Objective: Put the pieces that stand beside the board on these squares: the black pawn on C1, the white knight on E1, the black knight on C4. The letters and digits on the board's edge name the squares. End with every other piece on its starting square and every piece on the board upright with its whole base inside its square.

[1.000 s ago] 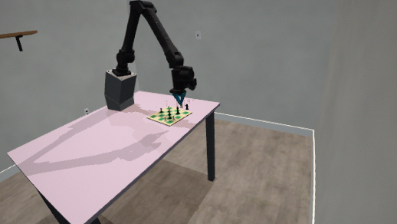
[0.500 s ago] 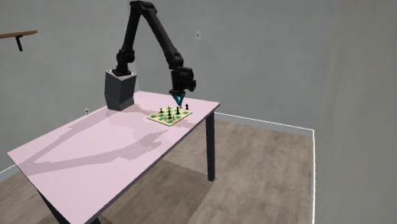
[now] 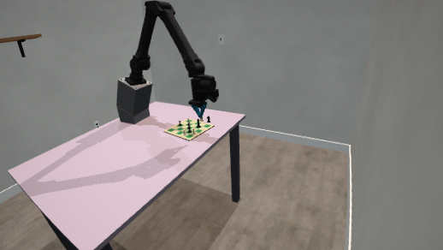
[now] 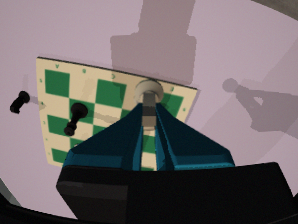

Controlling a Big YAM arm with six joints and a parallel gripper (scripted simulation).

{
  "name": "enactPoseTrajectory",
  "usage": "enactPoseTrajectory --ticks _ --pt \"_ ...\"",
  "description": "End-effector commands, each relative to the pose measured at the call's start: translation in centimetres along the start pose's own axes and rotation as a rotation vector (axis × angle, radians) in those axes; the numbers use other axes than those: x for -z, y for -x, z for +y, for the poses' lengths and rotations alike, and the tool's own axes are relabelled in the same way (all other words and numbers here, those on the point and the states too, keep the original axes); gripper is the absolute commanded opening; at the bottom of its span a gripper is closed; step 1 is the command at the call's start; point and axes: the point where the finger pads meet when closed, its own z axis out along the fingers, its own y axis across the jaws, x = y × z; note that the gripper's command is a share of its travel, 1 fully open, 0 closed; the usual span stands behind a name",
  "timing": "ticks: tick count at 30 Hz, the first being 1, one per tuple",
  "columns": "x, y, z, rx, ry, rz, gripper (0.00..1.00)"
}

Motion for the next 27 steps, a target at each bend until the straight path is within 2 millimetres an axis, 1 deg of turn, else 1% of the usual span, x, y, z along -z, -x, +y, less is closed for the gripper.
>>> enactPoseTrajectory --ticks 1,12,14,15,16,18,20,22,27 --pt "-0.5 -0.5 -0.3 0.001 0.003 0.024 0.0" --pt "-0.5 -0.5 -0.3 0.001 0.003 0.024 0.0" --pt "-0.6 -1.0 -0.4 -0.009 0.003 0.027 0.0" --pt "0.3 -0.4 -0.8 -0.023 -0.006 -0.014 0.0" --pt "1.3 -0.4 -0.8 -0.033 -0.01 -0.036 0.0" --pt "1.2 -2.6 -0.8 -0.058 -0.009 -0.034 0.0" --pt "1.1 -5.9 -0.8 -0.094 -0.008 -0.032 0.0" --pt "1.1 -5.9 -0.8 -0.094 -0.008 -0.032 0.0" --pt "1.1 -16.0 0.1 -0.2 -0.008 -0.026 0.0"
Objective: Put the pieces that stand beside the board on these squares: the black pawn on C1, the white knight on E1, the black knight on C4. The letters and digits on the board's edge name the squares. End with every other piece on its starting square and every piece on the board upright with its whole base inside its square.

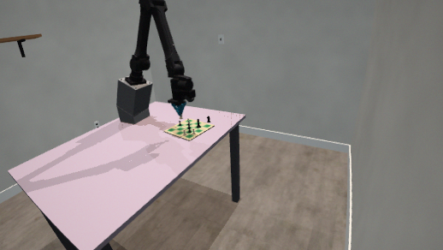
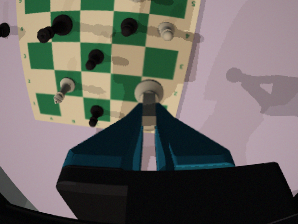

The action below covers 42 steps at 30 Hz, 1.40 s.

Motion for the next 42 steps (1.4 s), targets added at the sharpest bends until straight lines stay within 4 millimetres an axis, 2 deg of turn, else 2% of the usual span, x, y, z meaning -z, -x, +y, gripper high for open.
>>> enactPoseTrajectory --ticks 1,3,6,7,8,12,13,14,19,29,33,42 --pt "1.3 -4.5 -0.7 -0.093 -0.011 -0.052 0.0" --pt "1.3 -7.0 -0.6 -0.118 -0.01 -0.05 0.0" --pt "1.2 -8.3 -0.6 -0.131 -0.012 -0.049 0.0" --pt "1.2 -8.3 -0.2 -0.121 -0.007 -0.048 0.0" --pt "1.5 -6.7 -0.1 -0.111 -0.007 -0.074 0.0" --pt "1.2 -7.1 -0.1 -0.113 -0.007 -0.06 0.0" --pt "0.8 -8.4 0.0 -0.116 -0.005 -0.035 0.0" --pt "0.7 -8.7 0.1 -0.116 -0.004 -0.03 0.0" --pt "0.7 -8.7 0.1 -0.113 -0.004 -0.03 0.0" --pt "-0.5 -8.6 0.2 -0.112 -0.003 -0.024 0.0" --pt "-1.9 -7.8 0.1 -0.111 -0.005 -0.037 0.0" --pt "-6.3 -8.4 0.1 -0.112 -0.004 -0.027 0.0"
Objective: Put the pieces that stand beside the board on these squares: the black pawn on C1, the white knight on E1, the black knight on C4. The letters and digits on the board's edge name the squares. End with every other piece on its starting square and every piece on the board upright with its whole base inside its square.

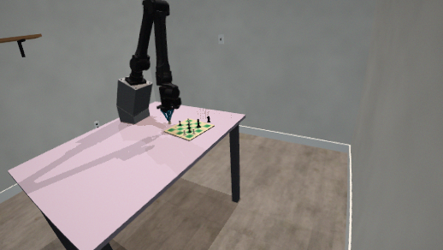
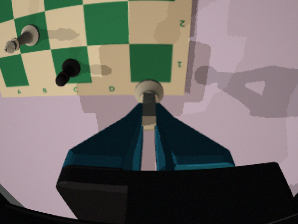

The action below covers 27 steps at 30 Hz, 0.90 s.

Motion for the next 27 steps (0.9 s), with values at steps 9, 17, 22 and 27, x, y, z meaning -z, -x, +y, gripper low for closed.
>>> enactPoseTrajectory --ticks 9,17,22,27 --pt "-3.8 0.9 0.3 0.0 0.002 -0.022 0.0" --pt "-4.3 0.6 0.2 0.0 0.001 -0.018 0.0" --pt "-4.3 0.6 0.2 0.0 0.001 -0.018 0.0" --pt "-4.3 0.6 0.2 0.0 0.001 -0.018 0.0"
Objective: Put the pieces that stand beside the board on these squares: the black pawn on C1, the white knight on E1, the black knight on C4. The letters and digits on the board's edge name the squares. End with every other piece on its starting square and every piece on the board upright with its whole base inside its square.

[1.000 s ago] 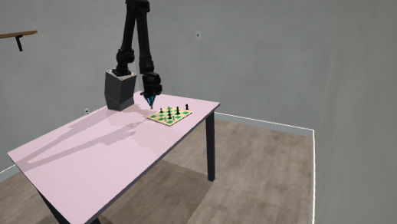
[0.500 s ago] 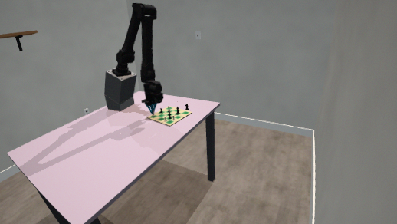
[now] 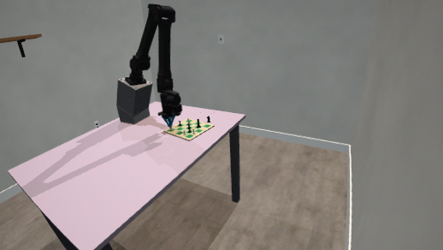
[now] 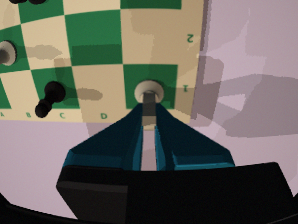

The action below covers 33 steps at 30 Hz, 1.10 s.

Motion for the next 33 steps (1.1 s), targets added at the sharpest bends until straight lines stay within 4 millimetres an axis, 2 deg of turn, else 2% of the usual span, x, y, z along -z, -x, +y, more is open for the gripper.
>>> enactPoseTrajectory --ticks 1,33 --pt "-0.35 0.32 0.31 0.001 0.001 -0.012 0.0" --pt "-0.35 0.69 0.13 0.009 0.0 -0.016 0.0"
